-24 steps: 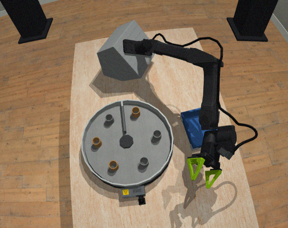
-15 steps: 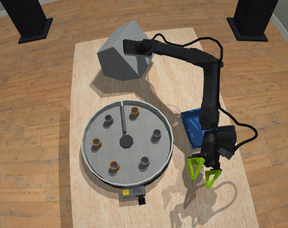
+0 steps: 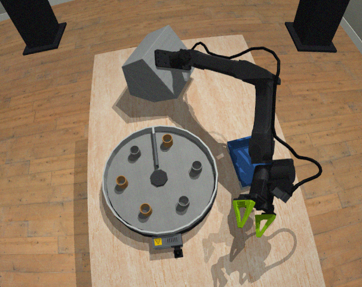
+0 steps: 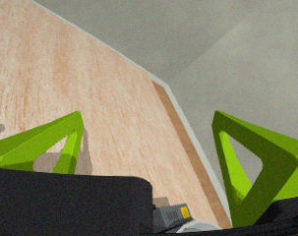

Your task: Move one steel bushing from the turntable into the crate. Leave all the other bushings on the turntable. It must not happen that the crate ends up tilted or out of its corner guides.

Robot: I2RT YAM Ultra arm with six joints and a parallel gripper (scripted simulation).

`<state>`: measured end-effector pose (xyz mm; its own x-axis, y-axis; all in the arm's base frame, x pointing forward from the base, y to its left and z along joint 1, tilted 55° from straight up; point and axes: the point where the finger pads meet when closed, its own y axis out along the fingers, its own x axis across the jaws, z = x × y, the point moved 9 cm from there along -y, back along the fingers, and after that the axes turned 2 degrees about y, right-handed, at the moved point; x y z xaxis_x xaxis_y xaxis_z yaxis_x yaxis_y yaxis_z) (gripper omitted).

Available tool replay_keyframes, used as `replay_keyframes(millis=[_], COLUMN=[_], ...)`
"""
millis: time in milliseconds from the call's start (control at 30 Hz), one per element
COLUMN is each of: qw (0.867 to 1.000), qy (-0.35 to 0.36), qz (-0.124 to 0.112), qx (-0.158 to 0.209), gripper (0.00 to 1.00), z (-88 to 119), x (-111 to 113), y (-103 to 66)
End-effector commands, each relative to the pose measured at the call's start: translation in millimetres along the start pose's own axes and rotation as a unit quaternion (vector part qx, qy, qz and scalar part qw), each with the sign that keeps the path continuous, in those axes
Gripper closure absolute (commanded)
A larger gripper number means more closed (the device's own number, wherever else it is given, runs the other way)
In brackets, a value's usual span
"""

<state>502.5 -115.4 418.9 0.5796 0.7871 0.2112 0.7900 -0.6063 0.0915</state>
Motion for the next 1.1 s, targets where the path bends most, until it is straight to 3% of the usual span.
replay_keyframes(millis=[0, 233, 300, 333, 767, 867, 900, 1067], qw=[0.998, 0.988, 0.988, 0.983, 0.945, 0.941, 0.930, 0.910], qy=[-0.040, -0.085, -0.085, -0.098, -0.131, -0.132, -0.132, -0.128], qz=[0.014, 0.006, 0.006, 0.002, -0.016, -0.015, -0.021, -0.028], qx=[0.051, 0.129, 0.129, 0.158, 0.300, 0.310, 0.342, 0.394], gripper=[0.00, 0.00, 0.00, 0.00, 0.00, 0.00, 0.00, 0.00], z=[24, 52, 52, 61, 109, 115, 123, 142], x=[-28, -61, -61, -74, -135, -138, -152, -174], y=[13.4, 23.4, 23.4, 25.5, 20.5, 18.7, 13.7, 6.3])
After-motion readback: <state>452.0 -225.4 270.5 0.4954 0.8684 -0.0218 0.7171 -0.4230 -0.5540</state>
